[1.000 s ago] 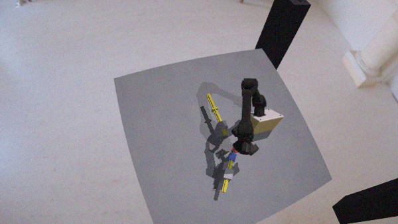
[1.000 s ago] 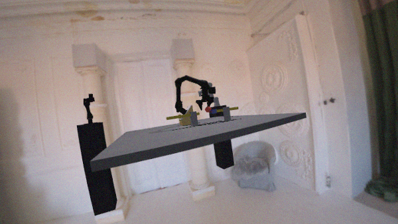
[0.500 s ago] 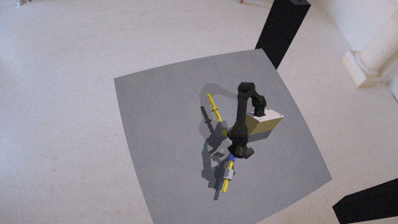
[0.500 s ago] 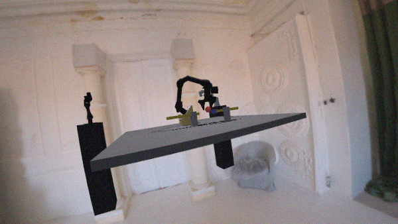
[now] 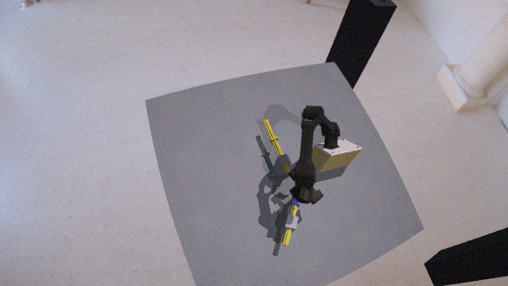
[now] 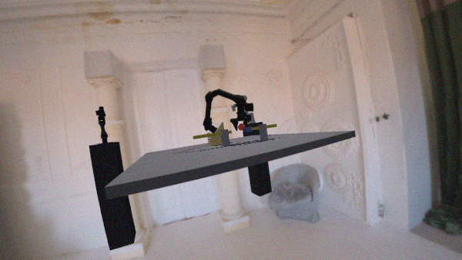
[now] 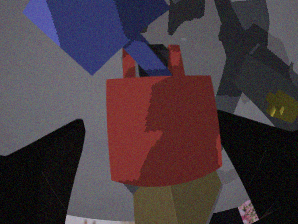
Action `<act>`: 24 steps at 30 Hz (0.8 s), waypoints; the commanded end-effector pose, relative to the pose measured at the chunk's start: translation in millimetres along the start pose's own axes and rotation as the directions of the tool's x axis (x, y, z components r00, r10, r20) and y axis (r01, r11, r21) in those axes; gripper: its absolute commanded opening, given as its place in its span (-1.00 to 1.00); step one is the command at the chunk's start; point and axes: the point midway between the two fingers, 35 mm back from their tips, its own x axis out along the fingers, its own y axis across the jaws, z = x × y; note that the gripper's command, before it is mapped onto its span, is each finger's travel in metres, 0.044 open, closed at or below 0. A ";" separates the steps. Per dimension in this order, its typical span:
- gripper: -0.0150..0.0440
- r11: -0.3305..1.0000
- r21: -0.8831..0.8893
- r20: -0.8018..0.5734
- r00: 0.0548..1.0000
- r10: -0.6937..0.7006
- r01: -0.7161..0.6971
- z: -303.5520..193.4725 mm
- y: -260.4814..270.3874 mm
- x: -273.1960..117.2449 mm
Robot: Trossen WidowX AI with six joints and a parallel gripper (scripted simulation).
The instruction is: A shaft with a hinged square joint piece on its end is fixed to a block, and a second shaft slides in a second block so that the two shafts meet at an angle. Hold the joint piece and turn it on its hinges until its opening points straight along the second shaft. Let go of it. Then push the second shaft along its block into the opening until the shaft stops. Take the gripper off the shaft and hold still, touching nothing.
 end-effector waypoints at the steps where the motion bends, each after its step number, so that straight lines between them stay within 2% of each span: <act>1: 1.00 1.000 -0.006 0.002 1.000 -0.005 0.005 -0.1 -0.7 6.0; 11: 0.12 1.000 -0.006 0.002 1.000 -0.005 0.005 -0.1 -0.7 6.0; 24: 0.12 1.000 -0.006 0.002 1.000 -0.005 0.005 -0.1 -0.7 6.0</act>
